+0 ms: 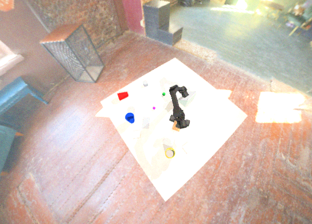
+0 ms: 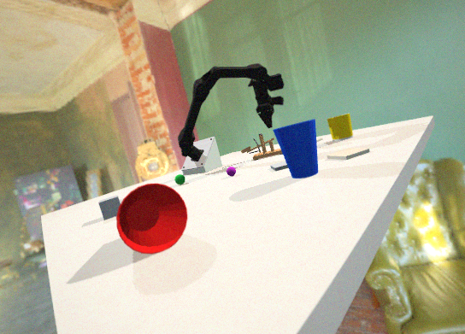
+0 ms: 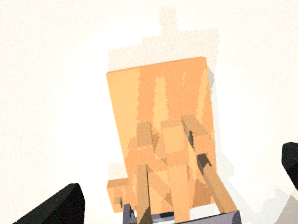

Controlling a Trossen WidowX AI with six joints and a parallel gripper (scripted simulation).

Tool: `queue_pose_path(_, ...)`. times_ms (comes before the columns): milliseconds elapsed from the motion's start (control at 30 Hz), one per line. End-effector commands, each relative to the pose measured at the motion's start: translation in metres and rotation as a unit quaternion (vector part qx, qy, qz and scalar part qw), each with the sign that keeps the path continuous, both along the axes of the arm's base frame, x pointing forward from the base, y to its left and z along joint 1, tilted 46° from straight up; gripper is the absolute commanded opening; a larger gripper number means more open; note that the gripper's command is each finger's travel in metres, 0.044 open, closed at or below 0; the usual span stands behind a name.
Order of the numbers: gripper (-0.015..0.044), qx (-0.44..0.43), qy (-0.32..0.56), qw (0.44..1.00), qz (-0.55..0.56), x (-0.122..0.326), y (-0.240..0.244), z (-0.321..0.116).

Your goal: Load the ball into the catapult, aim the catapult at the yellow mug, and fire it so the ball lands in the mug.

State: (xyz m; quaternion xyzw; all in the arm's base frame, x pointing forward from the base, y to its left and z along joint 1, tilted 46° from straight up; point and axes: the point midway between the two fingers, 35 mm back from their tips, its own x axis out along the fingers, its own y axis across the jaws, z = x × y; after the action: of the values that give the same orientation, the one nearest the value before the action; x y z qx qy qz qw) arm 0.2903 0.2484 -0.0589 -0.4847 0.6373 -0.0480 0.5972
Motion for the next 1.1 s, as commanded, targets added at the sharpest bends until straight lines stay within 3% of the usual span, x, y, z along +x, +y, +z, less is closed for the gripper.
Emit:
queue_pose_path(0, 0.044, 0.0, 0.0, 1.0, 0.0, 0.0, 0.0, 0.0)
queue_pose_path(200, 0.044, -0.002, 0.001, 1.0, -0.002, -0.005, 0.002, 0.009)
queue_pose_path(400, 0.044, -0.003, 0.001, 1.0, -0.002, 0.003, -0.029, -0.023)
queue_pose_path(1067, 0.044, -0.003, 0.0, 1.0, -0.002, 0.009, -0.045, -0.041)
